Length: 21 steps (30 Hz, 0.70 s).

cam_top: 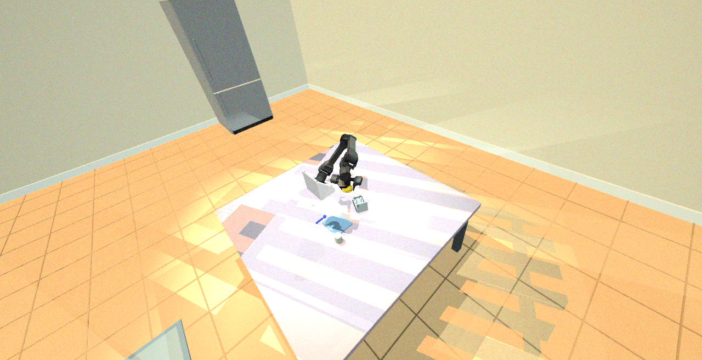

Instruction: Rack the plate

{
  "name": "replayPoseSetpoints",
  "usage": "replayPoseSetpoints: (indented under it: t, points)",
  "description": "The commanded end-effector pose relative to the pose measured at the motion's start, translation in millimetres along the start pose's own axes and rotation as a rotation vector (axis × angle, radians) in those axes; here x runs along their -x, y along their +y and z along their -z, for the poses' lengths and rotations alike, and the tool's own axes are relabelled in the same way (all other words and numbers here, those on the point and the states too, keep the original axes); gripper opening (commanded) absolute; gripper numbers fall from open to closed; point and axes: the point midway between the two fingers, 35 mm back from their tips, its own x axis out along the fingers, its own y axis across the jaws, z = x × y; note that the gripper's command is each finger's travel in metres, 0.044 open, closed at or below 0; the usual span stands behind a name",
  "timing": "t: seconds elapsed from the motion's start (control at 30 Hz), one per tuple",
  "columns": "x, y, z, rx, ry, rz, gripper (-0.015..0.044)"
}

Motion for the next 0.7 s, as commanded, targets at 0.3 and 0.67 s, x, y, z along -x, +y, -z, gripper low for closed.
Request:
replayPoseSetpoints:
  t: [0.3,0.67]
  points:
    - [-3,7,59,-0.437,0.01,-0.002,0.0]
    - [-9,7,108,-0.817,0.025,0.001,0.0]
